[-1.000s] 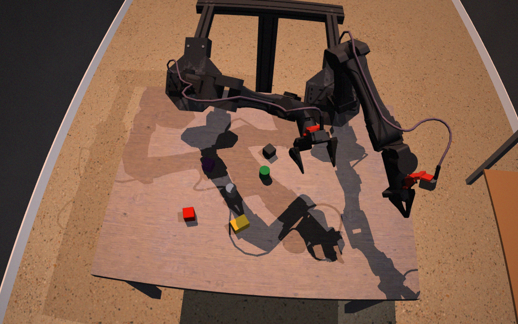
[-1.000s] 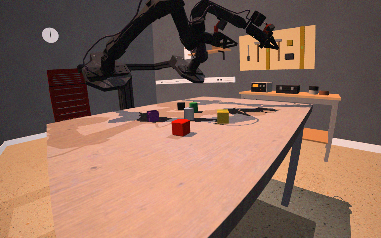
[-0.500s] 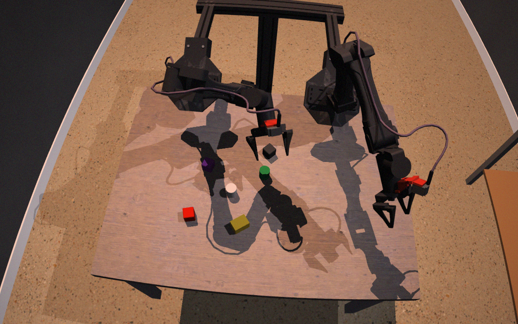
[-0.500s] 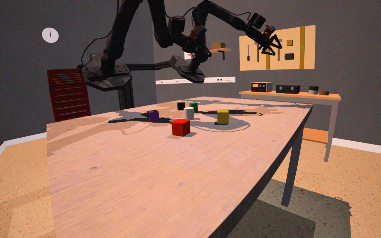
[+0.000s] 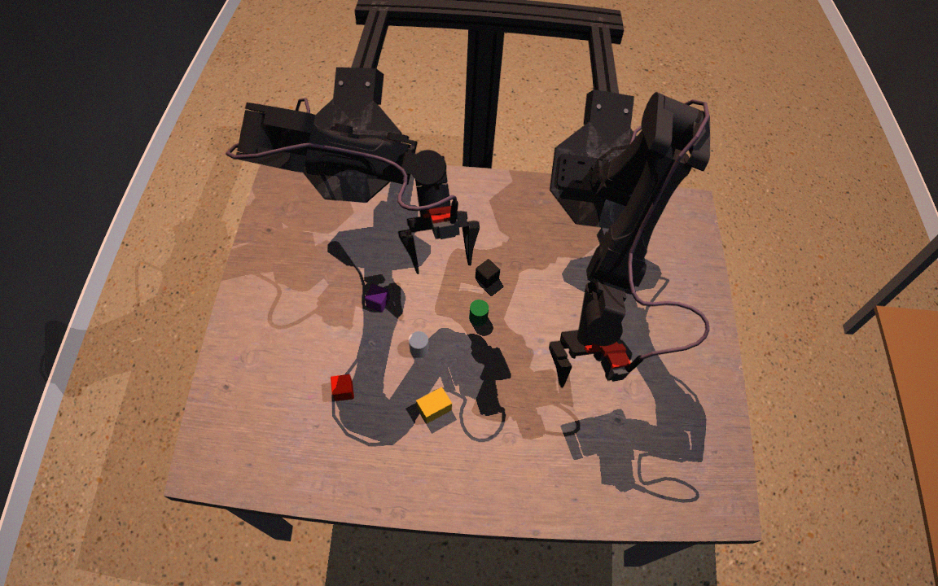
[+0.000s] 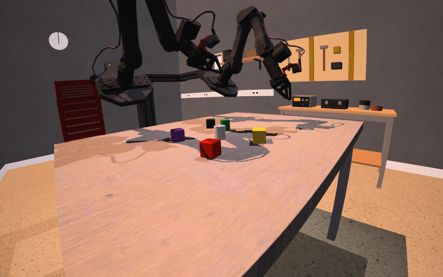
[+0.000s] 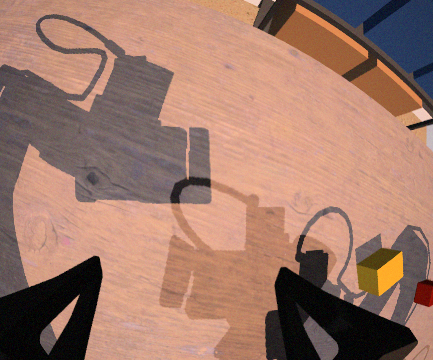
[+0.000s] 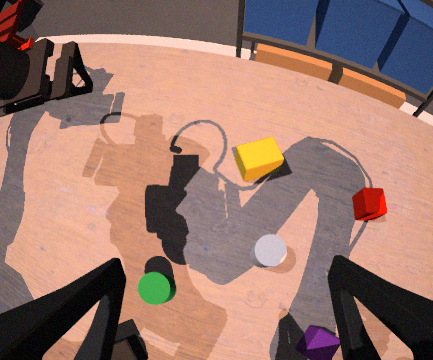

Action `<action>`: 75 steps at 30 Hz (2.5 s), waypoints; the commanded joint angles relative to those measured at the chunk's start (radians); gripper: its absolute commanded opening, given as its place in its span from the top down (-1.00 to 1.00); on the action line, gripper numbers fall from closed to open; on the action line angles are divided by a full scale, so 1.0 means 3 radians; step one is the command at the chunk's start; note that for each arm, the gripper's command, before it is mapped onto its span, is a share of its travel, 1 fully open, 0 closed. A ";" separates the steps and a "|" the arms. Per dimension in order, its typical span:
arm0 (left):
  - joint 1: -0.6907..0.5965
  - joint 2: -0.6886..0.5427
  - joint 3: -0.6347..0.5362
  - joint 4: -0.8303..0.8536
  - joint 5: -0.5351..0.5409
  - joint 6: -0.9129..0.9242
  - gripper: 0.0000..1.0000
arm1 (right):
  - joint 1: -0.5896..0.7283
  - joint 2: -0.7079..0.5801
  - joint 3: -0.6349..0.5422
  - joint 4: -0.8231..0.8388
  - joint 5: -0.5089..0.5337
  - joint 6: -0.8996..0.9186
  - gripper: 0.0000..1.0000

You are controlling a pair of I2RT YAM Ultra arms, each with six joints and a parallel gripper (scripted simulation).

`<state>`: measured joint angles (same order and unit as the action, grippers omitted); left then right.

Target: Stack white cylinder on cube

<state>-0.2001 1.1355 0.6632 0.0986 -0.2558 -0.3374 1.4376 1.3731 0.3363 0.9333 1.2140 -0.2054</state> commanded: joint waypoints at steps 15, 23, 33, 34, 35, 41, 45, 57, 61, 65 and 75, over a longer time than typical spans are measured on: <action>-0.2257 0.0570 -0.1124 0.0663 -0.1236 0.0983 -1.00 | -0.0047 -0.1525 -0.0491 -0.2117 -0.0103 0.1321 -1.00; -0.2991 0.0786 -0.1471 0.0832 -0.1578 0.1151 -1.00 | -0.0174 -0.2255 -0.0622 -0.3401 -0.0223 0.1542 -1.00; -0.3677 0.0976 -0.1856 0.1063 -0.1907 0.1506 -1.00 | -0.0548 -0.2905 -0.0613 -0.4677 -0.0640 0.1751 -1.00; -0.3751 0.0998 -0.1891 0.1080 -0.1938 0.1515 -1.00 | -0.0602 -0.2975 -0.0610 -0.4760 -0.0693 0.1745 -1.00; -0.3817 0.1017 -0.1920 0.1091 -0.1966 0.1516 -1.00 | -0.0647 -0.3045 -0.0607 -0.4829 -0.0745 0.1728 -1.00; -0.4022 0.1078 -0.2010 0.1112 -0.2000 0.1470 -1.00 | -0.0831 -0.3377 -0.0615 -0.5092 -0.0927 0.1652 -1.00; -0.4028 0.1073 -0.1995 0.1073 -0.2003 0.1458 -1.00 | -0.0867 -0.3547 -0.0619 -0.5229 -0.0955 0.1641 -1.00; -0.4019 0.1060 -0.1978 0.1075 -0.2004 0.1457 -1.00 | -0.0797 -0.3665 -0.0607 -0.5365 -0.0869 0.1767 -1.00; -0.4019 0.1060 -0.1978 0.1075 -0.2004 0.1457 -1.00 | -0.0786 -0.3667 -0.0604 -0.5381 -0.0862 0.1782 -1.00; -0.4019 0.1060 -0.1978 0.1075 -0.2004 0.1457 -1.00 | -0.0778 -0.3667 -0.0603 -0.5391 -0.0857 0.1791 -1.00; -0.4019 0.1060 -0.1978 0.1075 -0.2004 0.1457 -1.00 | -0.0768 -0.3664 -0.0600 -0.5401 -0.0850 0.1805 -1.00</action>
<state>-1.3922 1.4483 0.0708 0.4072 -0.8490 0.0986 1.1946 0.2909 0.1665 -0.6682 0.9455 0.3283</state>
